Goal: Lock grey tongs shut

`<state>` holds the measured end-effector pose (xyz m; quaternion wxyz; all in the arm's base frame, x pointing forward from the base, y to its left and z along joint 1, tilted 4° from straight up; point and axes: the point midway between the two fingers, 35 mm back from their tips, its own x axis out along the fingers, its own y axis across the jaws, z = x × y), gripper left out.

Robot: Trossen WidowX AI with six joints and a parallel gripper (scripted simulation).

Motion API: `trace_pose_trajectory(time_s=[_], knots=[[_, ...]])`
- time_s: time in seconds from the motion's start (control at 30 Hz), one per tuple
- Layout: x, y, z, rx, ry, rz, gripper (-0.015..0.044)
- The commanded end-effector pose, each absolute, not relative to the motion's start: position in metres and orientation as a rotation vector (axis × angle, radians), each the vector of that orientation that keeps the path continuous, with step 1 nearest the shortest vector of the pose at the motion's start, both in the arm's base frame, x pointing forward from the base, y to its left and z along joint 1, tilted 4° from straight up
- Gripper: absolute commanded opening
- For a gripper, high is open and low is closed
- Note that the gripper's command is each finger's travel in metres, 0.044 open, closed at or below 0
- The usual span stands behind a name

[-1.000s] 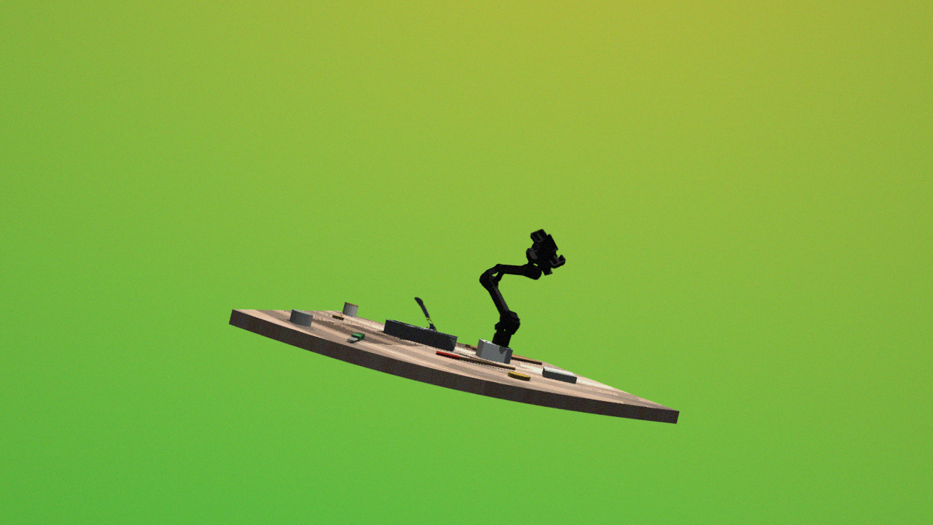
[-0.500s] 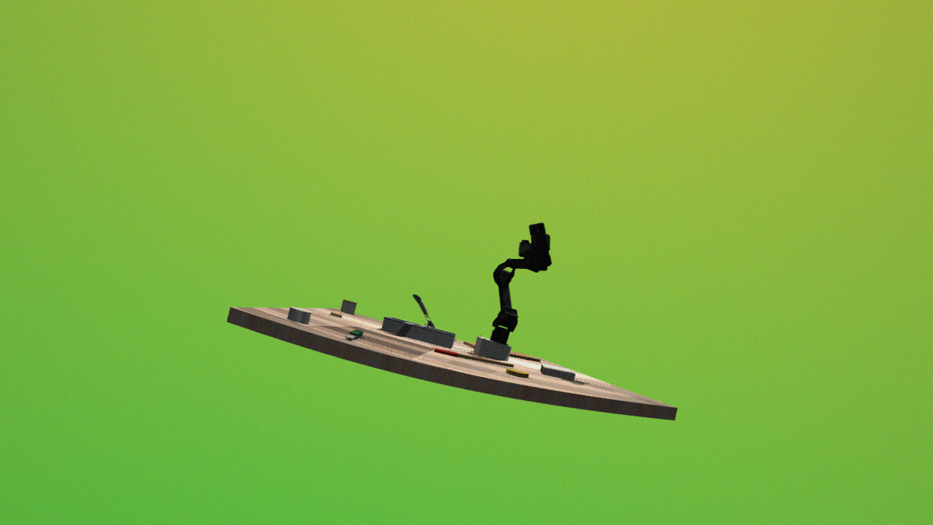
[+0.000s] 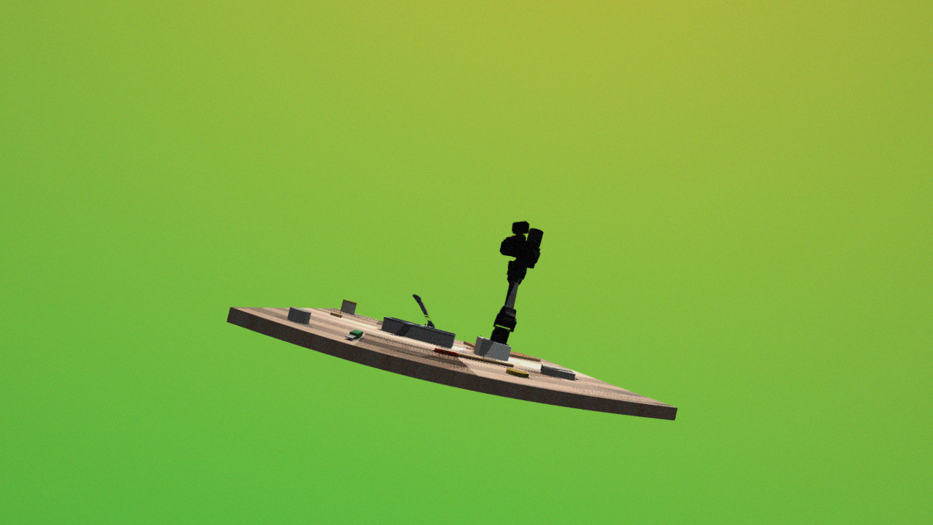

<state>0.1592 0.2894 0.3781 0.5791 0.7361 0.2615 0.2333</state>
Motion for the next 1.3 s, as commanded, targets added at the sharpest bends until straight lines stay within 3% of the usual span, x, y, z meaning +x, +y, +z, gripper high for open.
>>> trace_pose_trajectory(time_s=[0.0,0.47,0.77,0.97,1.27], knots=[[0.189,0.286,0.364,1.672,0.586,0.444,-0.015],[0.291,0.233,0.297,1.51,0.552,0.021,-0.015],[0.356,0.129,0.226,1.414,0.586,-0.452,-0.015],[0.367,0.048,0.18,1.398,0.653,-0.781,-0.015],[0.335,-0.054,0.127,1.454,0.793,-1.202,-0.015]])
